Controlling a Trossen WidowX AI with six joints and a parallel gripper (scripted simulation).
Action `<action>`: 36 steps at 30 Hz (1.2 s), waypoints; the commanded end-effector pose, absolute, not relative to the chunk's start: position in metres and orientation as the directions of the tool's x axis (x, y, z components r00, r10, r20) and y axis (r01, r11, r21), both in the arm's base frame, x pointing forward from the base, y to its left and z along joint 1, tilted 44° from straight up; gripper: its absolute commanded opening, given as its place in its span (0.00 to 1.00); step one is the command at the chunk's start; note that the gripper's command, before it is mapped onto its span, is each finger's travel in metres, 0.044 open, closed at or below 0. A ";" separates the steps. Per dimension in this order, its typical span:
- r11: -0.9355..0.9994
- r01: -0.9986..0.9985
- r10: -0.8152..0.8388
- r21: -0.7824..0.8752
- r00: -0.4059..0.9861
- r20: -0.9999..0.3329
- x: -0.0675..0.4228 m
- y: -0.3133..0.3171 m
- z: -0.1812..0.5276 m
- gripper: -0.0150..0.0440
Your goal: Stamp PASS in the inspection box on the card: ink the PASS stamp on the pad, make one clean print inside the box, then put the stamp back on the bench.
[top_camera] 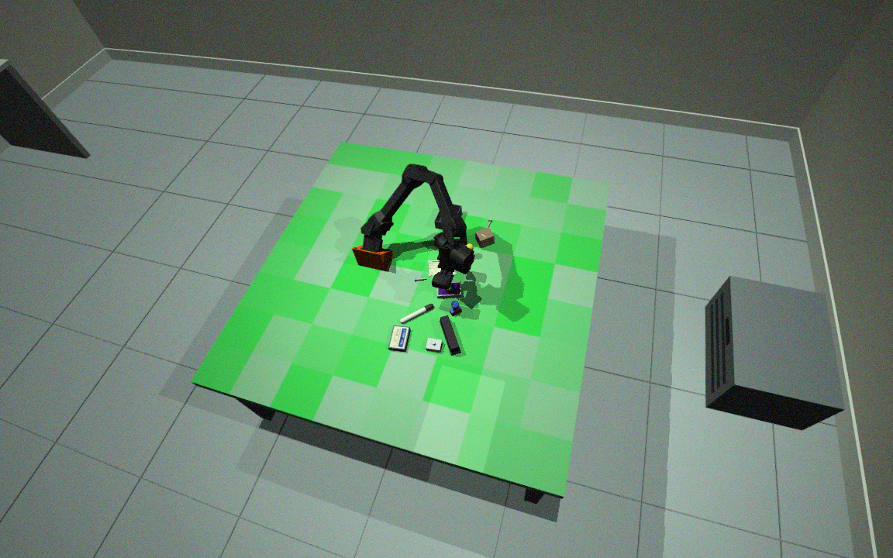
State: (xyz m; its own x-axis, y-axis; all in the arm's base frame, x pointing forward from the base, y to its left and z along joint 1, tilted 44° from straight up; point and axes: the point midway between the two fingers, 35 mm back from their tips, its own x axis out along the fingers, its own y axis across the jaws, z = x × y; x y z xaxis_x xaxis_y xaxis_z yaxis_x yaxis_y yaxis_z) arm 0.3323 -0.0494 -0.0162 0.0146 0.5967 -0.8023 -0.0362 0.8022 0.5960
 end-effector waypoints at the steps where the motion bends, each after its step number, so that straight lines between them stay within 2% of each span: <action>1: 0.804 -0.039 0.594 0.593 0.014 -0.804 0.332 -0.051 -0.015 0.25; 33: 0.805 -0.039 0.593 0.592 0.013 -0.805 0.332 -0.085 0.020 0.25; 36: 0.801 -0.089 0.596 0.592 0.017 -0.803 0.330 -0.083 0.023 0.25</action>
State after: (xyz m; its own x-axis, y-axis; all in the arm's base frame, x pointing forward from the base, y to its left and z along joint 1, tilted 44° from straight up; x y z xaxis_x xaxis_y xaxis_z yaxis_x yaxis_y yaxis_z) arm 0.3316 -0.0836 0.0197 0.0160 0.5948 -0.8037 -0.0542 0.8031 0.5934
